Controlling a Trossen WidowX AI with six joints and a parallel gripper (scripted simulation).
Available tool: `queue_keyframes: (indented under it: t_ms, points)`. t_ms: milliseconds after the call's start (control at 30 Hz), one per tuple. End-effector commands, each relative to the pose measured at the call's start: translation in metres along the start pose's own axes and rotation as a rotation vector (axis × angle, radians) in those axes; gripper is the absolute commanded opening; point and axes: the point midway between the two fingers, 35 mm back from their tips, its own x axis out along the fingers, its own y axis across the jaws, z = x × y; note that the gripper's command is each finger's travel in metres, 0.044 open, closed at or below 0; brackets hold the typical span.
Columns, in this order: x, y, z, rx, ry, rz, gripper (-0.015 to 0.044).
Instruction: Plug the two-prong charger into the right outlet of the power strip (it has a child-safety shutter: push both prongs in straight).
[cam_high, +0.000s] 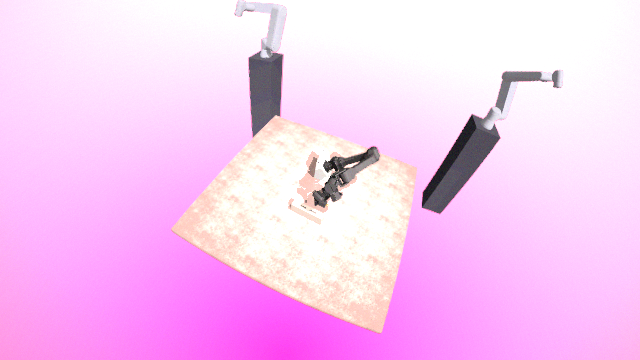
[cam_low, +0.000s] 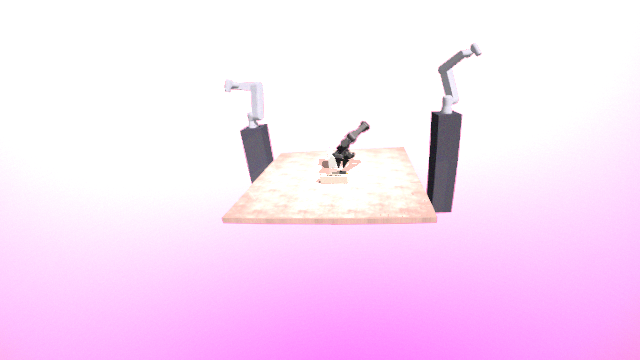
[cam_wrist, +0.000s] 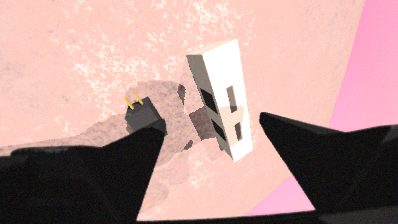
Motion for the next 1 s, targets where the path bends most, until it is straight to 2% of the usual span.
queue_keyframes:
  t_ms: [0, 700, 967]
  points:
    - [0.002, 0.007, -0.005, -0.054, 0.007, 0.061, 0.044]
    - [0.003, 0.049, -0.024, -0.287, -0.038, 0.351, 0.044]
    - [0.004, 0.052, -0.024, -0.302, -0.047, 0.37, 0.044]
